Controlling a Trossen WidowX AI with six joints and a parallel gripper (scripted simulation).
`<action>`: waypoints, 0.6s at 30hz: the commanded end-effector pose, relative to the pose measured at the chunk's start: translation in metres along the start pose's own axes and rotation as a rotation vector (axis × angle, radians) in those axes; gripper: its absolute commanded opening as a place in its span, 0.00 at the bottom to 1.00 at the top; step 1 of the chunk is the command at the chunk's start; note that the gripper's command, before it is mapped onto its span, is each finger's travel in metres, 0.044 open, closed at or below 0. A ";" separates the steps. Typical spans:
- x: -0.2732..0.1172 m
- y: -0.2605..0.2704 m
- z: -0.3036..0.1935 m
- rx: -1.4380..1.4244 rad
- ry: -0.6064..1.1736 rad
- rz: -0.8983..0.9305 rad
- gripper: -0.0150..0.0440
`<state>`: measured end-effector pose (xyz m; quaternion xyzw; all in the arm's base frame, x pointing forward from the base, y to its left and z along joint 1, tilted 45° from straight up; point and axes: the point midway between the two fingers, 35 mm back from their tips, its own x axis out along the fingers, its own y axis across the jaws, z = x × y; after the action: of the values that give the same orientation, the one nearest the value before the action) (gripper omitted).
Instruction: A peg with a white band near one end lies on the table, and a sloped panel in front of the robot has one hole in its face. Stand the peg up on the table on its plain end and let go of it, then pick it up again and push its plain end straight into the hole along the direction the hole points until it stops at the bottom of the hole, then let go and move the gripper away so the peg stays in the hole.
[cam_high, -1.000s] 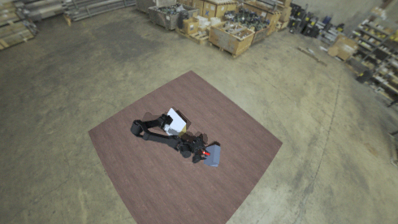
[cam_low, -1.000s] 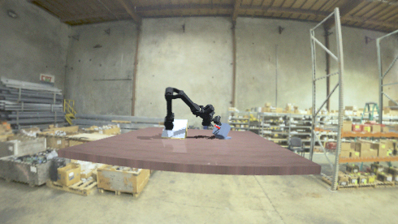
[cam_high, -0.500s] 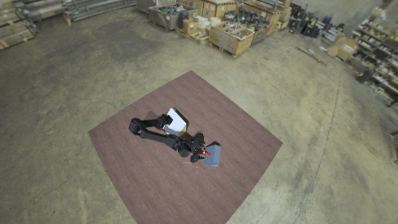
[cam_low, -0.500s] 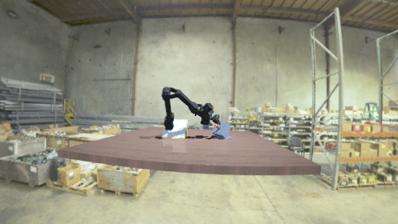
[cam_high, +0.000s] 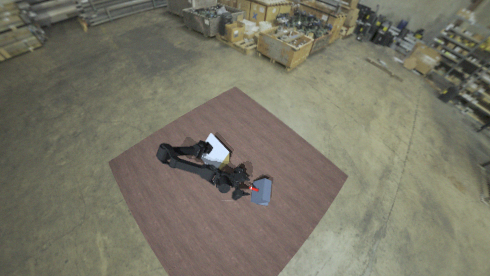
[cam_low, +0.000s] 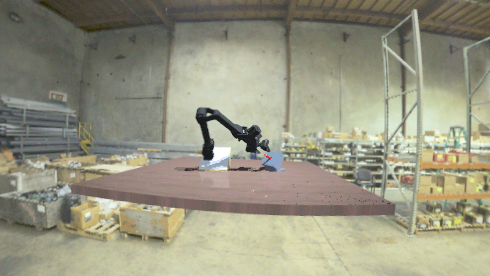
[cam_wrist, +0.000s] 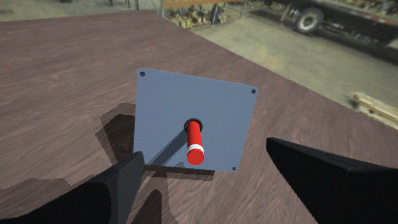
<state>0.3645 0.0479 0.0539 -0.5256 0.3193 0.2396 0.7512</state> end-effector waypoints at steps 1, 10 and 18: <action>-0.006 0.000 -0.001 0.004 0.003 0.000 1.00; -0.015 0.000 0.000 0.003 0.002 0.000 1.00; -0.024 -0.001 0.001 0.002 0.002 0.001 1.00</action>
<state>0.3524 0.0482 0.0690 -0.5259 0.3194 0.2407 0.7507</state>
